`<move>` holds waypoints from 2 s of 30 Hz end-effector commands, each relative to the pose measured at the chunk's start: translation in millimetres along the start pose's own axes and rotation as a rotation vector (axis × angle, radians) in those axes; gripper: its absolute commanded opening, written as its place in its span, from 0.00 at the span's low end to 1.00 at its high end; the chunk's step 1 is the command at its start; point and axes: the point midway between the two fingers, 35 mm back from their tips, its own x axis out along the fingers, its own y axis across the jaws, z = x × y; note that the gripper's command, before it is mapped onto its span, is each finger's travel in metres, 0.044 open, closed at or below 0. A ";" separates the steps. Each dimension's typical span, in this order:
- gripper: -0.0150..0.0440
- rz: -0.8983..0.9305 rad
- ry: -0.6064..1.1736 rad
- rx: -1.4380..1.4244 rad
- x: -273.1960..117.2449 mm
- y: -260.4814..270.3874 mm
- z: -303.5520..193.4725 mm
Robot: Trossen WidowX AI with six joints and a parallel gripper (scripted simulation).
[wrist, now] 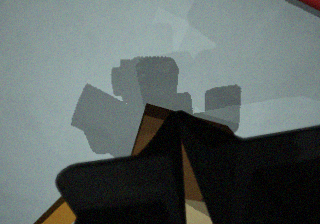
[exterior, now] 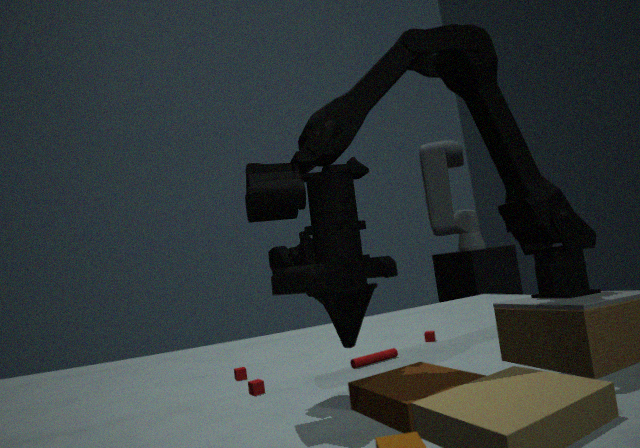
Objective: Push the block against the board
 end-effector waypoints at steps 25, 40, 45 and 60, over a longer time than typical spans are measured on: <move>0.25 0.006 0.011 -0.898 -0.6 78.6 -51.0; 0.25 0.006 0.011 -0.898 54.6 77.4 -52.4; 0.25 0.005 0.012 -0.898 54.6 73.2 -55.9; 0.25 0.005 0.013 -0.898 54.4 68.7 -59.7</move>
